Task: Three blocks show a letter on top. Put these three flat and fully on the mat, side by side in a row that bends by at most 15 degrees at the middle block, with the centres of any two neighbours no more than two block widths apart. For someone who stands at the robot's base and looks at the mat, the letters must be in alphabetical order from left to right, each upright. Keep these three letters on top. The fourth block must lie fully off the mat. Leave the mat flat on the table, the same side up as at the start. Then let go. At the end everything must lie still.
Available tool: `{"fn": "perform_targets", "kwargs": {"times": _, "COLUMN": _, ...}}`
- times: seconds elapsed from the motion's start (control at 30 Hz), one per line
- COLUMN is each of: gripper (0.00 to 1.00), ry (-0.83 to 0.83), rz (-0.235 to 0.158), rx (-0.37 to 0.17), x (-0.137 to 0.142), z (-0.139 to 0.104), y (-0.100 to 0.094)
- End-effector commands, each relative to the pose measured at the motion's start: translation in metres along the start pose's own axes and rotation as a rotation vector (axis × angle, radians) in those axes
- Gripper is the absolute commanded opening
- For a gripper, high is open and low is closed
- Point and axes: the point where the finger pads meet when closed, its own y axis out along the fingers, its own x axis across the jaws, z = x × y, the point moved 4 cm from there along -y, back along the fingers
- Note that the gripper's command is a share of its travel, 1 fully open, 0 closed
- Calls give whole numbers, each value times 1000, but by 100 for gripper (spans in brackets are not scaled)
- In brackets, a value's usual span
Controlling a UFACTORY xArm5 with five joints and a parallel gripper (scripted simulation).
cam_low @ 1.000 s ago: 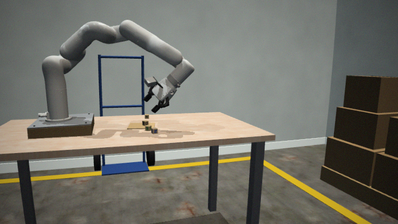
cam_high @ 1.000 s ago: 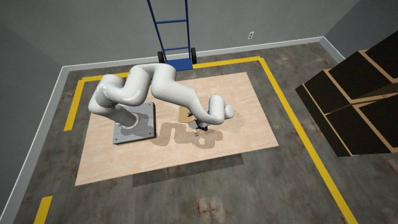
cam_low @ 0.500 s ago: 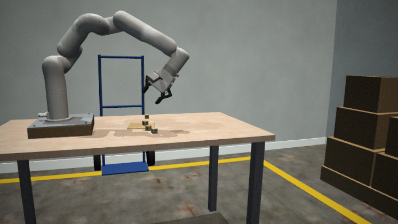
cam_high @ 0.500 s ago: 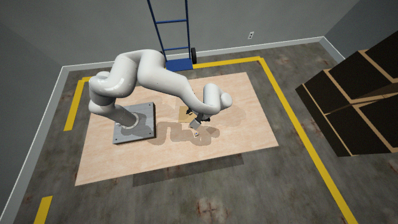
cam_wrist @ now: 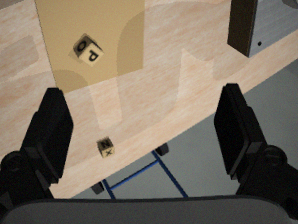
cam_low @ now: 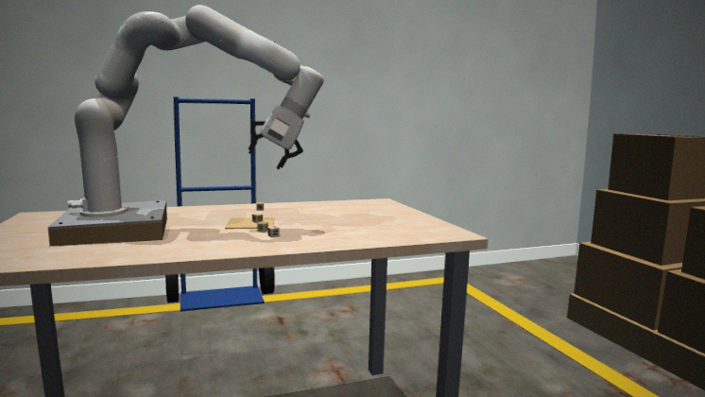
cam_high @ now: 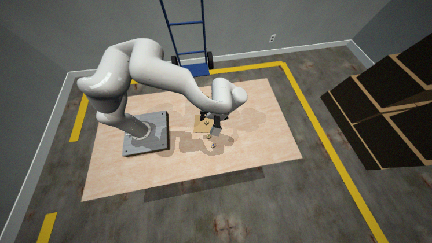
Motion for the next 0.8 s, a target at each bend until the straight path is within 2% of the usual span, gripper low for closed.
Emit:
{"fn": "perform_targets", "kwargs": {"times": 0.0, "gripper": 100, "ry": -131, "rz": 49, "rx": 9, "x": 9, "z": -7, "y": -9}}
{"fn": "perform_targets", "kwargs": {"times": 0.17, "gripper": 100, "ry": -282, "rz": 91, "rx": 25, "x": 19, "z": -15, "y": -17}}
{"fn": "perform_targets", "kwargs": {"times": 0.23, "gripper": 100, "ry": -282, "rz": 91, "rx": 25, "x": 19, "z": -15, "y": -17}}
{"fn": "perform_targets", "kwargs": {"times": 0.27, "gripper": 100, "ry": -369, "rz": 115, "rx": 37, "x": 26, "z": -19, "y": -22}}
{"fn": "perform_targets", "kwargs": {"times": 0.77, "gripper": 100, "ry": -772, "rz": 218, "rx": 113, "x": 56, "z": -39, "y": -38}}
